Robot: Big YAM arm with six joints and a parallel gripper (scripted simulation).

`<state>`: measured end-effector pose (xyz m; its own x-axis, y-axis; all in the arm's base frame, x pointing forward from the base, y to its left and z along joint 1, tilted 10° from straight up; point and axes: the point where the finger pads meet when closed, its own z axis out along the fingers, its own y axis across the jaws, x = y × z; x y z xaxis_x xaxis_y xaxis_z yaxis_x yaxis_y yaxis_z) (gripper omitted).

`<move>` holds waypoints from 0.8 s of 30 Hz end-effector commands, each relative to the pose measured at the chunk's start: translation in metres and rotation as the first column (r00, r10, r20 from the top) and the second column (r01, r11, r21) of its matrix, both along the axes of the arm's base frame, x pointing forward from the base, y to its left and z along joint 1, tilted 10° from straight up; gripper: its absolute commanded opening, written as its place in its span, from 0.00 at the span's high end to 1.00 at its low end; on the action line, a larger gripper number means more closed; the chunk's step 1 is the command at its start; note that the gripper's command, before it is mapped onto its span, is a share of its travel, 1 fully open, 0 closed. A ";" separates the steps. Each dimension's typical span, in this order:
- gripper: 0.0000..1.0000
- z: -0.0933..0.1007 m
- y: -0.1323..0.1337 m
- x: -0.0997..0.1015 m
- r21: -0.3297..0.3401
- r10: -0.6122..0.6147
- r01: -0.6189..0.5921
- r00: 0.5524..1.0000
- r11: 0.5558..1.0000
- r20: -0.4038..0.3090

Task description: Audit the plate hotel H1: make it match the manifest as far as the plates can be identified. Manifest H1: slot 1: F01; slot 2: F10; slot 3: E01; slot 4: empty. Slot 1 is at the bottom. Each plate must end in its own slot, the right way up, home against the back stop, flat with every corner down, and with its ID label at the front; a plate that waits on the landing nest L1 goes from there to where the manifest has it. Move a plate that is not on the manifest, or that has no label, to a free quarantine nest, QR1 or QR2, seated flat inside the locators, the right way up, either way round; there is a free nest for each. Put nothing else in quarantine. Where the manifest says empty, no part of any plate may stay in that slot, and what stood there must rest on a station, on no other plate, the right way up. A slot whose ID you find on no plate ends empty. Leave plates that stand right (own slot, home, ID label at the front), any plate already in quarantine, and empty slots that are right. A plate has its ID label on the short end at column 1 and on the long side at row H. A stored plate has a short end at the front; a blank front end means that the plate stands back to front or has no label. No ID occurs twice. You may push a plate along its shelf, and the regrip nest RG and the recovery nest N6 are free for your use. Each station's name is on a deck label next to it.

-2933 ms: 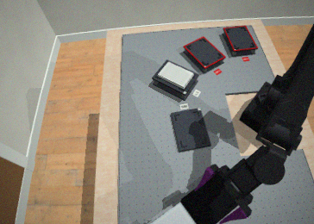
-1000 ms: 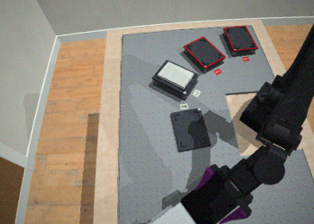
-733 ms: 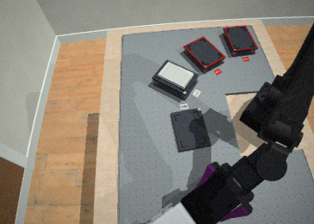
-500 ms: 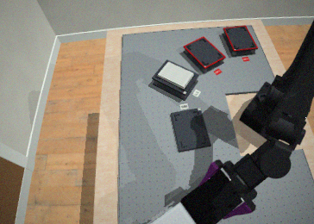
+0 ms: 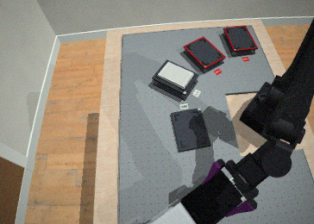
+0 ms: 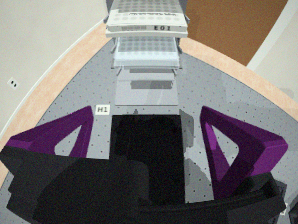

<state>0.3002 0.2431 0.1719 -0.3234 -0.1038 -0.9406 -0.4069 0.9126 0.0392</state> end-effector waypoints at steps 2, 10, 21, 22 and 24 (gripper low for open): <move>0.00 -0.002 0.005 0.001 0.023 0.005 -0.005 1.000 1.000 0.012; 0.00 -0.015 0.004 0.005 0.020 -0.002 0.001 1.000 1.000 0.013; 0.00 -0.031 0.003 0.009 0.017 -0.008 0.008 1.000 1.000 0.014; 0.00 -0.033 0.003 0.009 0.016 -0.008 0.007 1.000 1.000 0.014; 0.00 -0.036 0.003 0.009 0.015 -0.007 0.007 1.000 1.000 0.014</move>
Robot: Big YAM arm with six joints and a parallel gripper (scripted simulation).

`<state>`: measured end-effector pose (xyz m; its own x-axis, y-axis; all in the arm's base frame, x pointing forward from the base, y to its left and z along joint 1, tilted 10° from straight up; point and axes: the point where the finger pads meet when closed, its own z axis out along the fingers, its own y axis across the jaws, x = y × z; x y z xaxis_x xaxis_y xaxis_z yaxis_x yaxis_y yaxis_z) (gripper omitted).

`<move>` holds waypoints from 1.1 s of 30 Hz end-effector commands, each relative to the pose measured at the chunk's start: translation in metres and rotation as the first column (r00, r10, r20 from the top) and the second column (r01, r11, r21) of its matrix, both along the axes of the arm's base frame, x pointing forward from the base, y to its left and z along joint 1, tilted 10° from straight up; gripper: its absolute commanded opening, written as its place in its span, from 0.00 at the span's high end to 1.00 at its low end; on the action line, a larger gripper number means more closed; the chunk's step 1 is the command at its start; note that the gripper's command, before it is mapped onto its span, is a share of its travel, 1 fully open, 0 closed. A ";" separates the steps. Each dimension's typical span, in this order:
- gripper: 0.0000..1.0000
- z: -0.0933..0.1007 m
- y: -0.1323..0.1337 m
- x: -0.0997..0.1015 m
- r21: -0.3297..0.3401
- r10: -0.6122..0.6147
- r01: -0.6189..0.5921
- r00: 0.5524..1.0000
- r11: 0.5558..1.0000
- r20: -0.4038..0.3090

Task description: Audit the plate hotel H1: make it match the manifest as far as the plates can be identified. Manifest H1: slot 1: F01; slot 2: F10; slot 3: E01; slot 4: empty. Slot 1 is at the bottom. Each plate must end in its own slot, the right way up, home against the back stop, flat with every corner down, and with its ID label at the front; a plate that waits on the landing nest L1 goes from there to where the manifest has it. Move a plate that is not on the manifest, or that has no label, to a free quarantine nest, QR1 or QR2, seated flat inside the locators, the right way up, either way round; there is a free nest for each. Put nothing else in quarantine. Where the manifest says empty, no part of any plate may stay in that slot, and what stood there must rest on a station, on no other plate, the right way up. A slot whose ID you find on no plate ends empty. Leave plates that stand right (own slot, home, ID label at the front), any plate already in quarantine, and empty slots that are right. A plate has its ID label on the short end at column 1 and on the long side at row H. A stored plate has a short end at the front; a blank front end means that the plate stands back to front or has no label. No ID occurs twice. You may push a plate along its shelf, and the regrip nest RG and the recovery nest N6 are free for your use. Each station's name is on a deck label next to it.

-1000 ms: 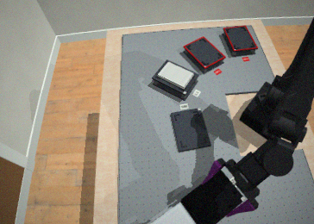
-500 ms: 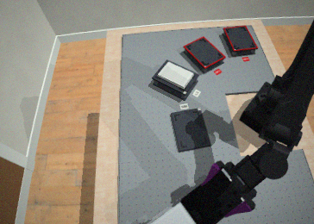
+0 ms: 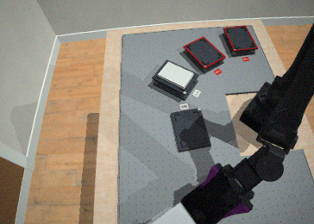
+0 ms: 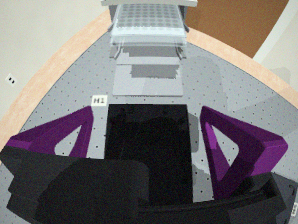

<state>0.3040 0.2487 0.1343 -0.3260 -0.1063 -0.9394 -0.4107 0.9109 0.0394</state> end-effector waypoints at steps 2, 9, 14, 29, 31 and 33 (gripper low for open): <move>0.00 0.002 0.000 0.008 0.016 -0.009 0.009 1.000 1.000 0.022; 0.00 0.023 0.014 0.026 0.043 -0.009 0.007 0.999 0.999 0.051; 0.00 0.024 0.017 0.033 0.042 -0.009 0.007 0.999 0.999 0.051; 0.00 0.017 0.018 0.035 0.033 -0.003 0.002 0.999 0.999 0.032; 0.00 0.017 0.018 0.035 0.033 -0.003 0.002 0.999 0.999 0.032; 0.00 0.017 0.018 0.035 0.033 -0.003 0.002 0.999 0.999 0.032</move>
